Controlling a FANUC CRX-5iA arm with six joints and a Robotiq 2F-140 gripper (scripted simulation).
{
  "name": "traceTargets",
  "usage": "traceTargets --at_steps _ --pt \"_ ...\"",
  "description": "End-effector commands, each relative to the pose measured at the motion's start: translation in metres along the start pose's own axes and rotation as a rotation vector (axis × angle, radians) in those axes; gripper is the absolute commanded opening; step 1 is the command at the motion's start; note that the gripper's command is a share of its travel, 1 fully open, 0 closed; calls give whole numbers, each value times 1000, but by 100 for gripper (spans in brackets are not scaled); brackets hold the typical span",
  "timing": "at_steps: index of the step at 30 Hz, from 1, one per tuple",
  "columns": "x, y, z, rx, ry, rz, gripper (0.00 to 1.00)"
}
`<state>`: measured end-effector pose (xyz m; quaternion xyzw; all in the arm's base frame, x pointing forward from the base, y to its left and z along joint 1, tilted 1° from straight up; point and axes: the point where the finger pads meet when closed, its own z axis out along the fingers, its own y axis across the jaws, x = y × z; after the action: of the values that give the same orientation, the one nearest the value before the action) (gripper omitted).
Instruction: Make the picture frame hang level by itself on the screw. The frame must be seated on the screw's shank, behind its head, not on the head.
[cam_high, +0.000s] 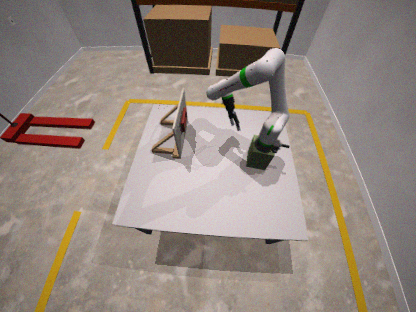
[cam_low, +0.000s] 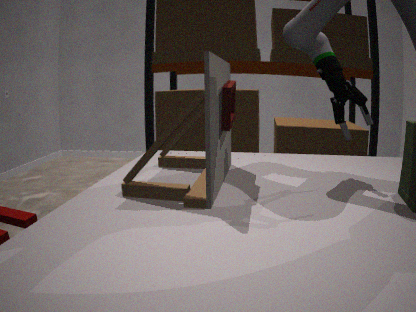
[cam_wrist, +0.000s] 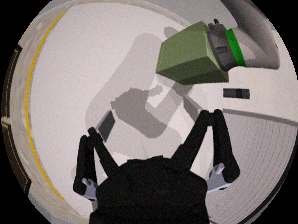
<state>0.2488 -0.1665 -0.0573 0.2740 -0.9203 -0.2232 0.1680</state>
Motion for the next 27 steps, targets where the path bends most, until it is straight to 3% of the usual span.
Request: traceTargets --at_steps 1,3,10,15,18,20,27 --pt "-16 28 25 -93 -80 20 100" --pt "-16 28 25 -93 -80 20 100" --pt "-60 84 55 -274 -262 72 100" --pt "-104 124 62 -406 -426 120 100" --pt "-134 144 58 -482 -537 155 100" --pt "-134 144 58 -482 -537 155 100" --pt "-206 172 25 -635 -819 249 100"
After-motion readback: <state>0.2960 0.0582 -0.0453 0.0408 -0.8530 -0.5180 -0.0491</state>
